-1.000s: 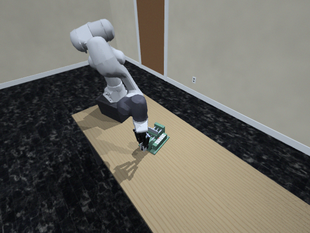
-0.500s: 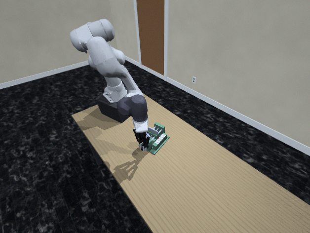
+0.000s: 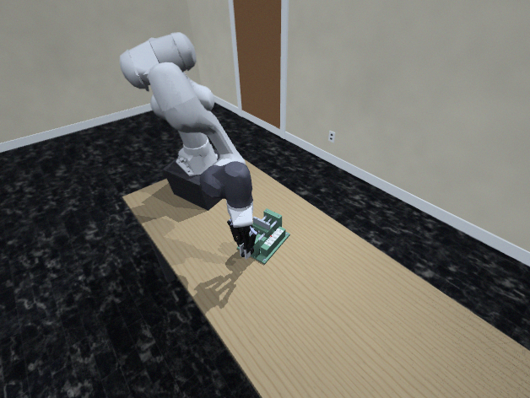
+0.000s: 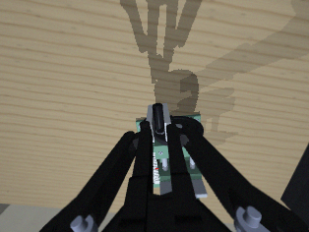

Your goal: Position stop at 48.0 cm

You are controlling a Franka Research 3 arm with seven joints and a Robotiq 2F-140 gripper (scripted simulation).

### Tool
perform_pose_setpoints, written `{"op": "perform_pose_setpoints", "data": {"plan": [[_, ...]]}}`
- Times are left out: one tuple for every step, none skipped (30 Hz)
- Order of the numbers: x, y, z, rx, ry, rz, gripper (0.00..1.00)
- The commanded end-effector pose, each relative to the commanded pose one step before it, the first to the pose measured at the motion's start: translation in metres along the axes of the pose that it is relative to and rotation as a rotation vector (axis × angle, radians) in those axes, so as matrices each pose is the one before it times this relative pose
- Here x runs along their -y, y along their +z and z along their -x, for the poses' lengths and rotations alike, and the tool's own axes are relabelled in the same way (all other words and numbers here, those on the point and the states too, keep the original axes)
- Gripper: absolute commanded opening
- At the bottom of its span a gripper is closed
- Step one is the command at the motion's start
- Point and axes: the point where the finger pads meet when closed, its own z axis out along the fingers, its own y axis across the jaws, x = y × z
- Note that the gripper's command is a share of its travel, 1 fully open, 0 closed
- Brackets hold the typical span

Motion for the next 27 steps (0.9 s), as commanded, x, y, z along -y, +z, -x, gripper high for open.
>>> {"op": "perform_pose_setpoints", "data": {"plan": [[0.00030, 0.00134, -0.00077, -0.00033, 0.00323, -0.00155, 0.04], [0.00000, 0.00000, 0.00000, 0.00000, 0.00000, 0.00000, 0.04], [0.00002, 0.00010, 0.00000, 0.00000, 0.00000, 0.00000, 0.04], [0.00002, 0.00011, 0.00000, 0.00000, 0.00000, 0.00000, 0.04], [0.00003, 0.00012, 0.00000, 0.00000, 0.00000, 0.00000, 0.04], [0.00003, 0.00013, 0.00000, 0.00000, 0.00000, 0.00000, 0.04], [0.00003, 0.00014, 0.00000, 0.00000, 0.00000, 0.00000, 0.04], [0.00003, 0.00016, 0.00000, 0.00000, 0.00000, 0.00000, 0.04], [0.00004, 0.00017, 0.00000, 0.00000, 0.00000, 0.00000, 0.04], [0.00004, 0.00019, 0.00000, 0.00000, 0.00000, 0.00000, 0.04], [0.00004, 0.00020, 0.00000, 0.00000, 0.00000, 0.00000, 0.04], [0.00004, 0.00021, 0.00000, 0.00000, 0.00000, 0.00000, 0.04], [0.00005, 0.00023, 0.00000, 0.00000, 0.00000, 0.00000, 0.04], [0.00005, 0.00025, 0.00000, 0.00000, 0.00000, 0.00000, 0.04], [0.00005, 0.00026, 0.00000, 0.00000, 0.00000, 0.00000, 0.04], [0.00006, 0.00028, 0.00000, 0.00000, 0.00000, 0.00000, 0.04], [0.00006, 0.00030, 0.00000, 0.00000, 0.00000, 0.00000, 0.04], [0.00000, 0.00000, 0.00000, 0.00000, 0.00000, 0.00000, 0.04], [0.00000, 0.00000, 0.00000, 0.00000, 0.00000, 0.00000, 0.04], [0.00006, 0.00031, 0.00000, 0.00000, 0.00000, 0.00000, 0.04], [0.00007, 0.00033, 0.00000, 0.00000, 0.00000, 0.00000, 0.04], [0.00002, 0.00037, 0.00000, 0.00000, 0.00000, 0.00000, 0.04], [0.00002, 0.00039, 0.00000, 0.00000, 0.00000, 0.00000, 0.04], [0.00002, 0.00041, 0.00000, 0.00000, 0.00000, 0.00000, 0.04], [0.00002, 0.00043, 0.00000, 0.00000, 0.00000, 0.00000, 0.04], [0.00002, 0.00045, 0.00000, 0.00000, 0.00000, 0.00000, 0.04], [0.00002, 0.00047, 0.00000, 0.00000, 0.00000, 0.00000, 0.04]]}}
